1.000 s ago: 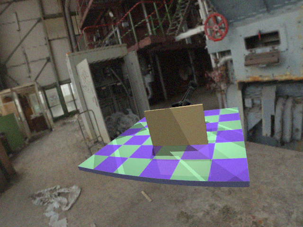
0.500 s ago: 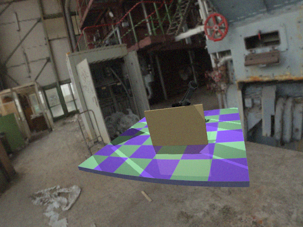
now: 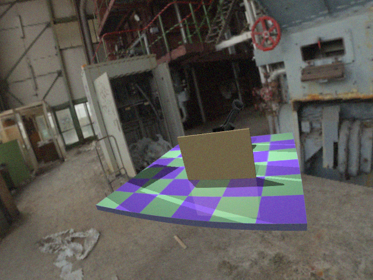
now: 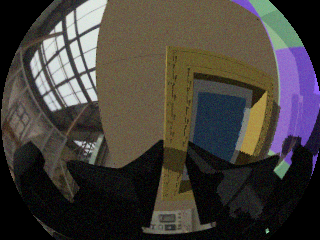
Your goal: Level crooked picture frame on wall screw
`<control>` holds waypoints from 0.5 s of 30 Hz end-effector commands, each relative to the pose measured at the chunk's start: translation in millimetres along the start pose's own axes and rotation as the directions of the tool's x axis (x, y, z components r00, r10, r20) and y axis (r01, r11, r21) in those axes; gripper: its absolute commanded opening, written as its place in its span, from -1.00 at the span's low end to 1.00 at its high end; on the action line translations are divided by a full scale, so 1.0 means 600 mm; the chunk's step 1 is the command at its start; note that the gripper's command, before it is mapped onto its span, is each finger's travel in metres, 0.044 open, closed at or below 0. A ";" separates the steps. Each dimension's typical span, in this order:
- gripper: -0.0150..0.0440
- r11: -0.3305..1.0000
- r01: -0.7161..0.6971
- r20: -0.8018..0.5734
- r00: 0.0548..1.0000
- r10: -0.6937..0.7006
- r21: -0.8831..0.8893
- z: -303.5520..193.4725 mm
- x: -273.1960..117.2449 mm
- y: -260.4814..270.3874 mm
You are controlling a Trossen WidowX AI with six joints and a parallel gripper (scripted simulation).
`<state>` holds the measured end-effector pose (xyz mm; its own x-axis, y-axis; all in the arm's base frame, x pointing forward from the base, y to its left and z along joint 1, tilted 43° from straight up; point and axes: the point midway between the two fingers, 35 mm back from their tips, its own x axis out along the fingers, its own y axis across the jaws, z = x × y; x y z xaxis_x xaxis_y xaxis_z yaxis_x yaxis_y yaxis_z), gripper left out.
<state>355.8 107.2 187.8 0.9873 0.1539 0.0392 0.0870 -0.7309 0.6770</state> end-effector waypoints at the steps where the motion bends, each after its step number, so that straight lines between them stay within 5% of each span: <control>1: -0.49 1.000 -0.002 0.000 1.000 0.002 -0.028 -0.001 0.000 0.000; 15: -0.49 0.995 -0.002 0.001 1.000 0.002 -0.101 -0.001 0.000 -0.002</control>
<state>355.7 108.2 187.2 0.9875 0.1531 0.0385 0.0765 -0.6774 0.7316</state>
